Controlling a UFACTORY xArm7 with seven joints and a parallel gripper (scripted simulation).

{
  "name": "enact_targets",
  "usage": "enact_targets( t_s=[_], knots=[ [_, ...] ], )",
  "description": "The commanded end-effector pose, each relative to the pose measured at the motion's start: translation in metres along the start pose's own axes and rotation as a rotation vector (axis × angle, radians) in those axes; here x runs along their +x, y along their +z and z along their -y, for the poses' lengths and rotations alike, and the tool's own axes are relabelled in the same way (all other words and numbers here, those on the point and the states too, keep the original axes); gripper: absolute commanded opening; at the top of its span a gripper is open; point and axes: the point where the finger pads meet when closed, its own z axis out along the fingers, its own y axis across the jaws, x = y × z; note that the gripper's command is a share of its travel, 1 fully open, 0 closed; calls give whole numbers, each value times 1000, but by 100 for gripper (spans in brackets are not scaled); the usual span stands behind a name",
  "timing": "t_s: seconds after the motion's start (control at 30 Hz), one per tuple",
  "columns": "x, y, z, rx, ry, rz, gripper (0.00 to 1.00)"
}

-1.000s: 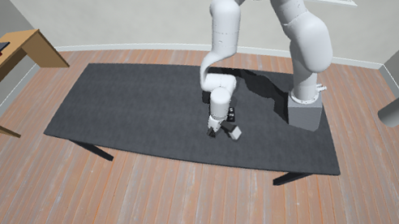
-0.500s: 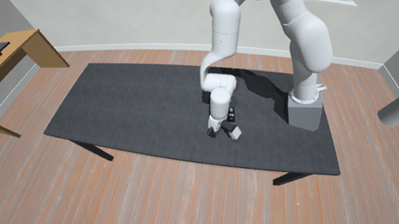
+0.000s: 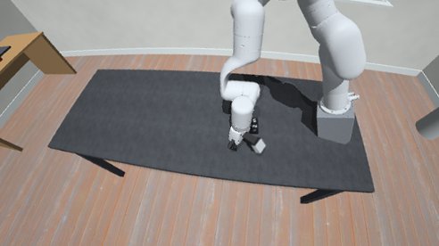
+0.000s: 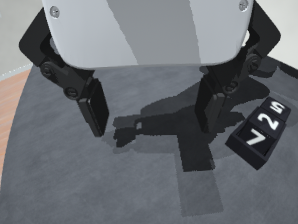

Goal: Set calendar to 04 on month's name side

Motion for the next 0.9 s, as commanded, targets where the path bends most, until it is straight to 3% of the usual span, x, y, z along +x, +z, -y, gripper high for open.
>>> enact_targets(
  t_s=[0.0,0.5,0.87],
  knots=[
    [-1,-1,-1,-3,0,1,100],
    [-1,-1,-1,-3,0,1,100],
    [0,-28,-1,-3,0,1,100]
  ],
)
